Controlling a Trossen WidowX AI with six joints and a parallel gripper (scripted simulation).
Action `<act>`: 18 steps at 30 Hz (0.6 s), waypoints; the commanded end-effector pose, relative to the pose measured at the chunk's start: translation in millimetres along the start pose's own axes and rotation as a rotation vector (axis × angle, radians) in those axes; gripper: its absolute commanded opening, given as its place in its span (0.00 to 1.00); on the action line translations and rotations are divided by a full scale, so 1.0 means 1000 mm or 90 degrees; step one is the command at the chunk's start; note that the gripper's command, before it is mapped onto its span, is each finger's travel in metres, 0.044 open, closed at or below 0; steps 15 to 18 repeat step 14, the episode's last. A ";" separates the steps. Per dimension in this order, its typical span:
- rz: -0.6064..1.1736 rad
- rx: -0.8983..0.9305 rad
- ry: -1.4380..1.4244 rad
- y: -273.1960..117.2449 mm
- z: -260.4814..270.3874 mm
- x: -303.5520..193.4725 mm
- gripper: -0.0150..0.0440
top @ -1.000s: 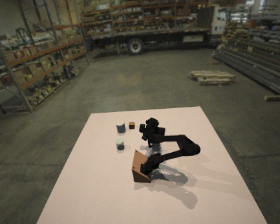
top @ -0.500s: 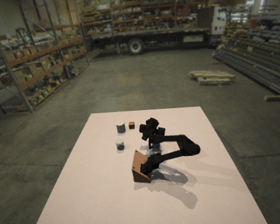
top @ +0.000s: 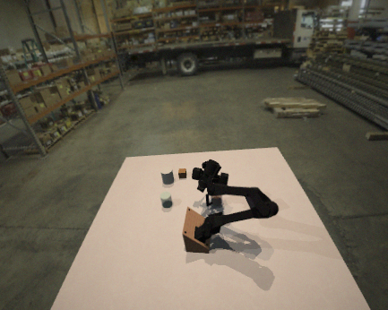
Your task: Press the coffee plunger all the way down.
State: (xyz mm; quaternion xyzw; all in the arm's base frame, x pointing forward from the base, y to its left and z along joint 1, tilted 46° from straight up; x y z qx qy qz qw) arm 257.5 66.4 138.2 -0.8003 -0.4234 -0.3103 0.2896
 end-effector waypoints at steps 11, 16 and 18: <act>0.037 -0.040 -0.034 -0.049 -0.014 0.039 1.00; 0.037 -0.040 -0.034 -0.049 -0.014 0.039 1.00; 0.037 -0.040 -0.034 -0.049 -0.014 0.039 1.00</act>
Point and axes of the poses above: the point midway between the two fingers, 35 mm back from their tips, its own y axis out along the fingers, its own z axis across the jaws, x = y × z, the point moved 4 cm from there along -y, back along the fingers
